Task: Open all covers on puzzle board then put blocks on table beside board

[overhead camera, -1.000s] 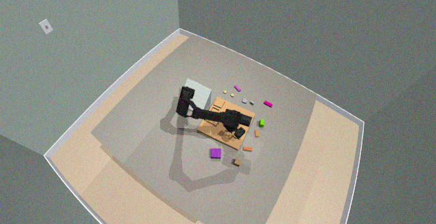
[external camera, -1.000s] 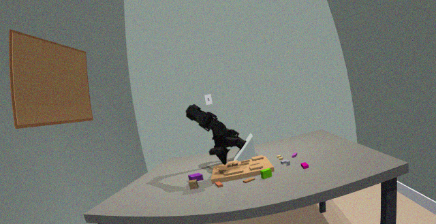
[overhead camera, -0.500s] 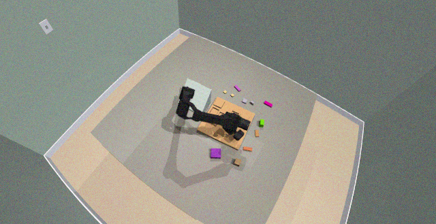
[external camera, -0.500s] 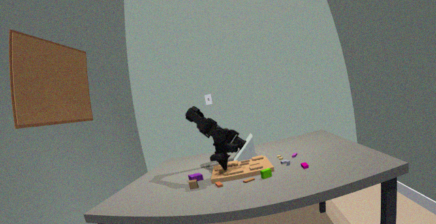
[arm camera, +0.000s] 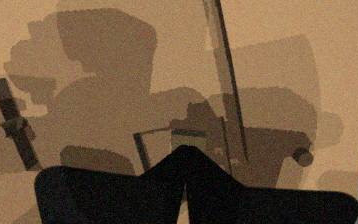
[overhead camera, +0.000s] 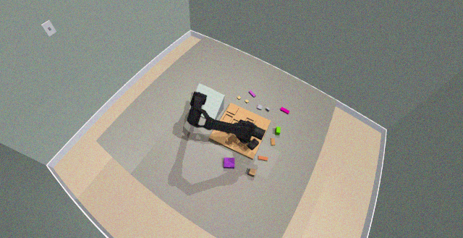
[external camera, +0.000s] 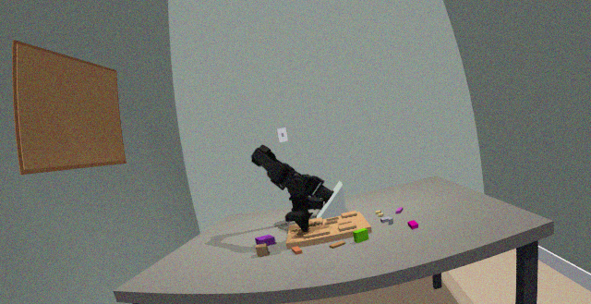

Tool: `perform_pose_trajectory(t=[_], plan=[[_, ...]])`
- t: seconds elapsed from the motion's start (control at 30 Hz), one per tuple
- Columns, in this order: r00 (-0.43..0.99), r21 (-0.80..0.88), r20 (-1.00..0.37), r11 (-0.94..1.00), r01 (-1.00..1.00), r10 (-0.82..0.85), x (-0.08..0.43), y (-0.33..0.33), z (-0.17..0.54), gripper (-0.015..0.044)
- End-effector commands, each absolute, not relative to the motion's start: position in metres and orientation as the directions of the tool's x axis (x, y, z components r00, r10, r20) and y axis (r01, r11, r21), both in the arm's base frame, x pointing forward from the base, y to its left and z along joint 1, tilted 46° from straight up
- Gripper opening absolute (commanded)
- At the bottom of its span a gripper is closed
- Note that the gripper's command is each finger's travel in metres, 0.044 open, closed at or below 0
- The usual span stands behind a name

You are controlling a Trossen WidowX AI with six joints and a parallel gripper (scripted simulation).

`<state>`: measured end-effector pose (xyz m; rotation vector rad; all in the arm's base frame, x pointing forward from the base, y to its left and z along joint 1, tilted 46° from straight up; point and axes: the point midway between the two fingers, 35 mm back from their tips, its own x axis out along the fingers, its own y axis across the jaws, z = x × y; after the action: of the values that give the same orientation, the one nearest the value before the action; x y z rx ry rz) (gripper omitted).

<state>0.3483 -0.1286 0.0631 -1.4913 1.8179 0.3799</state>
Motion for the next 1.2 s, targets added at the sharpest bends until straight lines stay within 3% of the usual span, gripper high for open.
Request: perform_pose_trajectory(t=[0.0, 1.17], plan=[[-0.05, -0.219, -0.696, 0.278, -0.935, -0.717, 0.3475, -0.1316, 0.0634, 0.0], [-0.051, -0.219, -0.695, 0.278, -0.935, -0.717, 0.3455, -0.1365, 0.0656, 0.0]])
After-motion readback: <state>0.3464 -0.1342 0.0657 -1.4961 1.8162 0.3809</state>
